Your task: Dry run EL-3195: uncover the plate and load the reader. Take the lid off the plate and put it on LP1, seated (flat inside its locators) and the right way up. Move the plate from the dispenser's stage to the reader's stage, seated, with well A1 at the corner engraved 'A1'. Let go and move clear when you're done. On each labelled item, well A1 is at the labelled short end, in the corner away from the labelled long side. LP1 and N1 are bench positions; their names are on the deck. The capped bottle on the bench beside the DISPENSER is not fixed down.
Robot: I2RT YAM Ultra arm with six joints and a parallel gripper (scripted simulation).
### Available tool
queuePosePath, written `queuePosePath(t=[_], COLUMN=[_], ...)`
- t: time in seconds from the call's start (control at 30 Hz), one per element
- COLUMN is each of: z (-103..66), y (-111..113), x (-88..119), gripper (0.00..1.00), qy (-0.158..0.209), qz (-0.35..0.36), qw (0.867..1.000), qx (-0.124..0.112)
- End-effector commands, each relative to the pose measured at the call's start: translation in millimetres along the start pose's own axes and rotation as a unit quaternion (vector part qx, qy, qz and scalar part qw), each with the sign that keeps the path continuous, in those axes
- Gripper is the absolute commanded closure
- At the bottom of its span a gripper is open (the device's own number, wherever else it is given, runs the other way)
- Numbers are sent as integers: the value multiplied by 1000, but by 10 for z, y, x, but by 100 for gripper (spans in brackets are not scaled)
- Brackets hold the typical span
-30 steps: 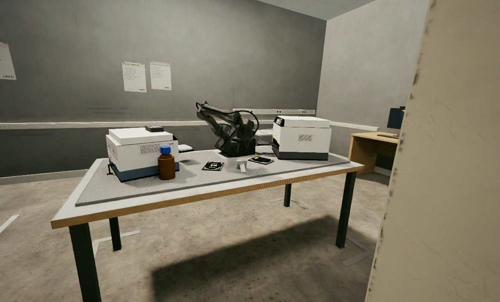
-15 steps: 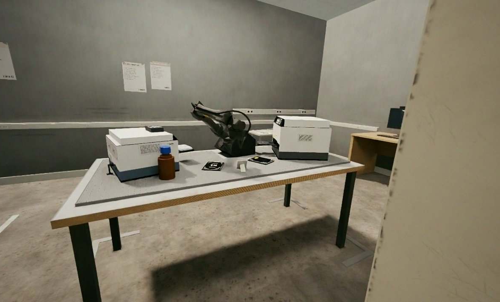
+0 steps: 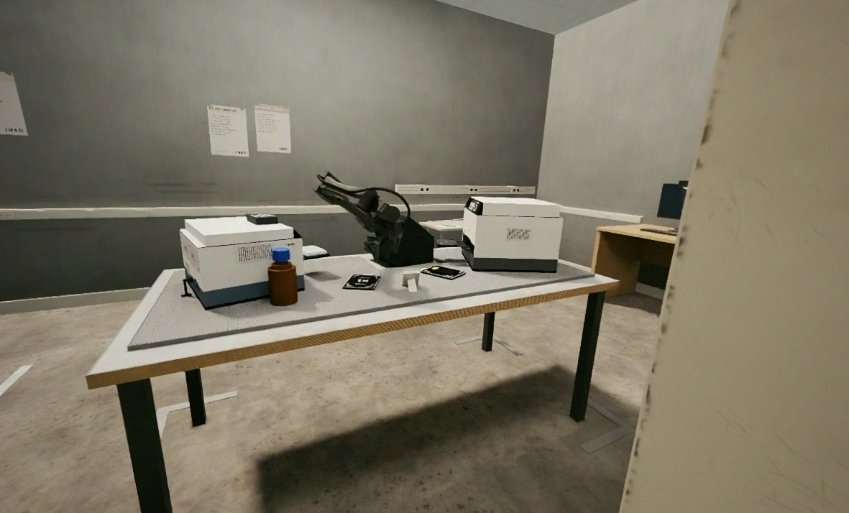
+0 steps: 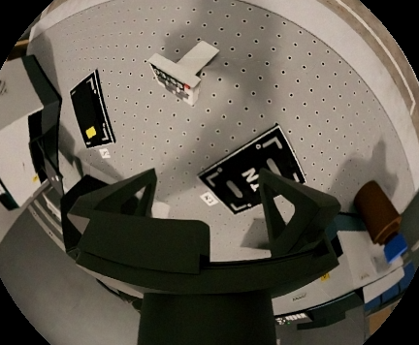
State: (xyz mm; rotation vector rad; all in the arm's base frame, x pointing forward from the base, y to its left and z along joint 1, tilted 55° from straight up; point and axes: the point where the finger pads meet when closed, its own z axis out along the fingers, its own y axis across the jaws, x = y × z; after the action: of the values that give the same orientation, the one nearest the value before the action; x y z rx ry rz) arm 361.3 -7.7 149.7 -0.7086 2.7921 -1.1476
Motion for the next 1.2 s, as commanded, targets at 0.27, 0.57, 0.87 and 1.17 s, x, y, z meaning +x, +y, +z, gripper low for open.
queuePosePath(t=[0.27,0.57,0.87,1.17], z=[-168,-225,-283,-347], y=[-397,-602,-818,-977], x=[290,484,767,998], gripper=[0,0,0,0], qy=[-15,-20,-22,-25], qz=[4,12,17,24], qw=[1000,1000,1000,999], qx=[-2,2,7,14])
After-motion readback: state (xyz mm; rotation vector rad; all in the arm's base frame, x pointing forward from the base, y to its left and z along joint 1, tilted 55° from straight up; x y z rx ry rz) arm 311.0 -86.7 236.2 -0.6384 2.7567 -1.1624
